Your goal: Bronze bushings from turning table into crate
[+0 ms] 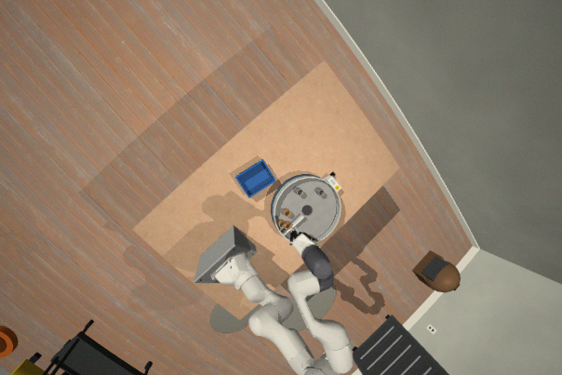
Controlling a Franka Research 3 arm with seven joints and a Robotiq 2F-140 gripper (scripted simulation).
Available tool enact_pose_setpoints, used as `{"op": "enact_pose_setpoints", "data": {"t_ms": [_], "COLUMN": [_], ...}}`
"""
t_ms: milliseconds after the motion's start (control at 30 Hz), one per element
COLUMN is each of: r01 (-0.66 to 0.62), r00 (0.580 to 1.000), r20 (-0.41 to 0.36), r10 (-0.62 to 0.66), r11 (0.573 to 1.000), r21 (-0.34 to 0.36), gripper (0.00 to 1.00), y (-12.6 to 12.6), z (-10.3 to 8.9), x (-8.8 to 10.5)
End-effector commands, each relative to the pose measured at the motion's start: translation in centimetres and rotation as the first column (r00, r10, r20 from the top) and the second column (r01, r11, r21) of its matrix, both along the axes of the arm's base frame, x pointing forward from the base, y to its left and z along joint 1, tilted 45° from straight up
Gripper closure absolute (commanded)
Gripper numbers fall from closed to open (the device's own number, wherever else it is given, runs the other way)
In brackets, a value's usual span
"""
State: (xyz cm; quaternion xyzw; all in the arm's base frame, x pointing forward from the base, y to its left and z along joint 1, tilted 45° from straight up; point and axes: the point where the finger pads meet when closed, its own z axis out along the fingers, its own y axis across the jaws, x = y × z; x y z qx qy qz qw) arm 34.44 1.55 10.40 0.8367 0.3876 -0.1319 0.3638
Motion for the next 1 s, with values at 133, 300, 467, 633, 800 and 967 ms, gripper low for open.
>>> {"op": "enact_pose_setpoints", "data": {"t_ms": [133, 300, 467, 633, 800, 967], "r01": [0.000, 0.000, 0.000, 0.000, 0.000, 0.000], "r00": [1.000, 1.000, 1.000, 1.000, 1.000, 1.000], "r20": [0.003, 0.003, 0.003, 0.003, 0.003, 0.003], "r10": [0.000, 0.000, 0.000, 0.000, 0.000, 0.000], "r11": [1.000, 1.000, 1.000, 1.000, 1.000, 1.000], "r21": [0.001, 0.001, 0.001, 0.001, 0.001, 0.001], "gripper": [0.90, 0.90, 0.90, 0.90, 0.90, 0.90], "y": [-0.02, -0.02, -0.02, -0.02, -0.02, -0.02], "z": [-0.04, -0.04, -0.04, -0.04, -0.04, -0.04], "x": [0.00, 0.00, 0.00, 0.00, 0.00, 0.00]}}
